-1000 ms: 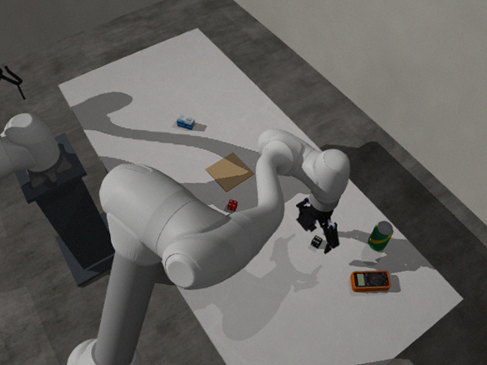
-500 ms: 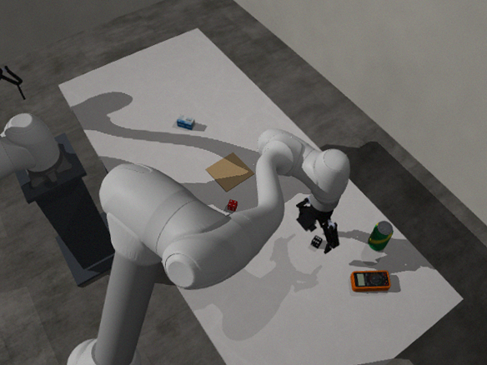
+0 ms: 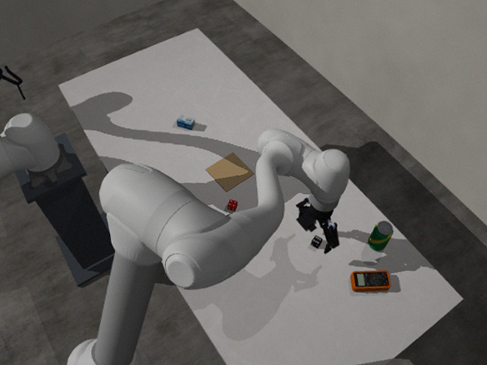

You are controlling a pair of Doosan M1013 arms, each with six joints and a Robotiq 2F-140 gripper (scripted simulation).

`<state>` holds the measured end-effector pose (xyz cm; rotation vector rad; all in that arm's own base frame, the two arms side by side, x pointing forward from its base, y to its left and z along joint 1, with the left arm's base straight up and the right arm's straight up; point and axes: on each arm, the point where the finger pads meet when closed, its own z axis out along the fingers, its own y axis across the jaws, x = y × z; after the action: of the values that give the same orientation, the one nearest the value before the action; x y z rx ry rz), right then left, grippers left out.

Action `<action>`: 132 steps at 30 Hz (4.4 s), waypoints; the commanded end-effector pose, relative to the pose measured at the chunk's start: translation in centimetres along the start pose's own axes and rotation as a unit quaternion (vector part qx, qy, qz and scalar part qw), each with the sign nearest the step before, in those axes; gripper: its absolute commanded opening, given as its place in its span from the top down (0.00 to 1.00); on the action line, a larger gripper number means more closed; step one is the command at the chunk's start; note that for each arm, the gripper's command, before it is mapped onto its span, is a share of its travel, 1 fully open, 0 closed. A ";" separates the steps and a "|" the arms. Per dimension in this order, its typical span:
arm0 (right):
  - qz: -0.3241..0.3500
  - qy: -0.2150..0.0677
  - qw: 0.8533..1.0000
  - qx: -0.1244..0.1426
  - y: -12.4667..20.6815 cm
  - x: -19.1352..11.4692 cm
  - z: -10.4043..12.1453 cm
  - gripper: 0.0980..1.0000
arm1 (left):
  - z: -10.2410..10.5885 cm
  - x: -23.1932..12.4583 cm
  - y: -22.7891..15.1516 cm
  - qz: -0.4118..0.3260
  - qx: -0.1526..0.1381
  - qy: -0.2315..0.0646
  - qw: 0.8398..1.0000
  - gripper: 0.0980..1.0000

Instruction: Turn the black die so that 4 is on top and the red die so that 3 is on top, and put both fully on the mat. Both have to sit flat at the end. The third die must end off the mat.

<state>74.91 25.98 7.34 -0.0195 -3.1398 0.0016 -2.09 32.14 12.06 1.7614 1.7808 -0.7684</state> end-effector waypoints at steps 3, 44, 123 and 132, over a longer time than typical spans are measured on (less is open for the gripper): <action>0.000 -0.001 1.000 -0.001 0.1 0.2 -0.1 0.00 | 0.0 0.0 0.0 0.000 0.000 0.001 1.000 0.00; 0.000 -0.001 1.000 -0.001 9.8 22.2 -0.1 0.00 | 0.0 0.0 0.0 0.000 0.000 0.001 1.000 0.00; 0.000 -0.001 1.000 -0.001 16.6 37.9 -0.1 0.00 | 0.0 0.0 0.0 0.000 0.000 0.001 1.000 0.00; 0.000 -0.001 1.000 -0.001 16.7 37.8 -0.1 0.00 | 0.0 0.0 0.0 0.000 0.000 0.001 1.000 0.00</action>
<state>37.18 43.03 7.40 -0.0194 -3.1409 0.0021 -2.09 32.14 12.06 1.7614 1.7808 -0.7684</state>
